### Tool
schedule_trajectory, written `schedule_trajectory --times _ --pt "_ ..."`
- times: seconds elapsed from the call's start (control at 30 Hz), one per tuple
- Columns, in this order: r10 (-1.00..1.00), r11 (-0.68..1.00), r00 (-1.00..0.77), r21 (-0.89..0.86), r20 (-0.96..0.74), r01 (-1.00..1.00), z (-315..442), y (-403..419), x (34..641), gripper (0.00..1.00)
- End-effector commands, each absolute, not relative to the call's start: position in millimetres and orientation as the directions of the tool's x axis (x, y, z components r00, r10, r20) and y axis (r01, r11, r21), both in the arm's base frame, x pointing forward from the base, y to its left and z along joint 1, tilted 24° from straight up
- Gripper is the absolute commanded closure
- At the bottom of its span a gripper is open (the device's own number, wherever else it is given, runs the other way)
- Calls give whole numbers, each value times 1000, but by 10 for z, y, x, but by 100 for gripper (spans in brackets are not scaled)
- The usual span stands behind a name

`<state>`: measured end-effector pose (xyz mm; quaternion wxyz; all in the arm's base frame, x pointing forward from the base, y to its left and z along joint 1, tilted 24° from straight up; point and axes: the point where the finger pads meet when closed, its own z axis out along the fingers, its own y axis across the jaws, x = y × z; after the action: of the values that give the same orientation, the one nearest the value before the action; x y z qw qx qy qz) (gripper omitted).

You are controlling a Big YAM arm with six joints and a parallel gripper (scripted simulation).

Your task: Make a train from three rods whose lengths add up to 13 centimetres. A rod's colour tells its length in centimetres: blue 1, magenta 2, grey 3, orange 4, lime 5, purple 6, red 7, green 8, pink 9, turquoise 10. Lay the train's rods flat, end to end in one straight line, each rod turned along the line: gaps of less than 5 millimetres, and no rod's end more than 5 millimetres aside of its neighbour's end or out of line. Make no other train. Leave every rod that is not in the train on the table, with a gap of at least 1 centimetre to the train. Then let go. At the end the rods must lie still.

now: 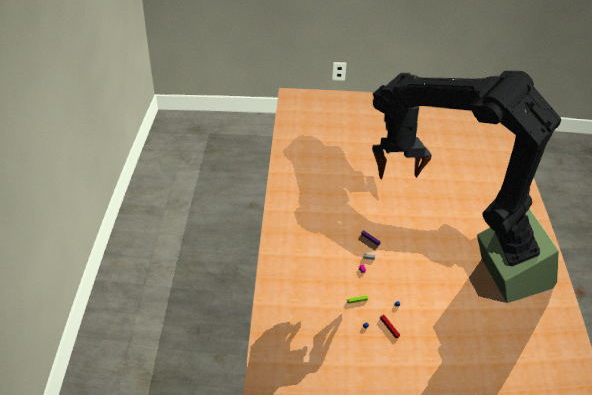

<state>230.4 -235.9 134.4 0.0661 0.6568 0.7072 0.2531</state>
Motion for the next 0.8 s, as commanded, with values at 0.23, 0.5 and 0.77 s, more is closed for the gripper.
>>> schedule_trajectory --times 0.23,0.5,0.77 --pt "950 175 -271 455 154 873 1270 -2239 2384 0" --pt "859 463 -512 437 -6 772 1204 -1971 2601 0" --pt "786 583 -614 412 -70 700 1146 -1840 2683 0"
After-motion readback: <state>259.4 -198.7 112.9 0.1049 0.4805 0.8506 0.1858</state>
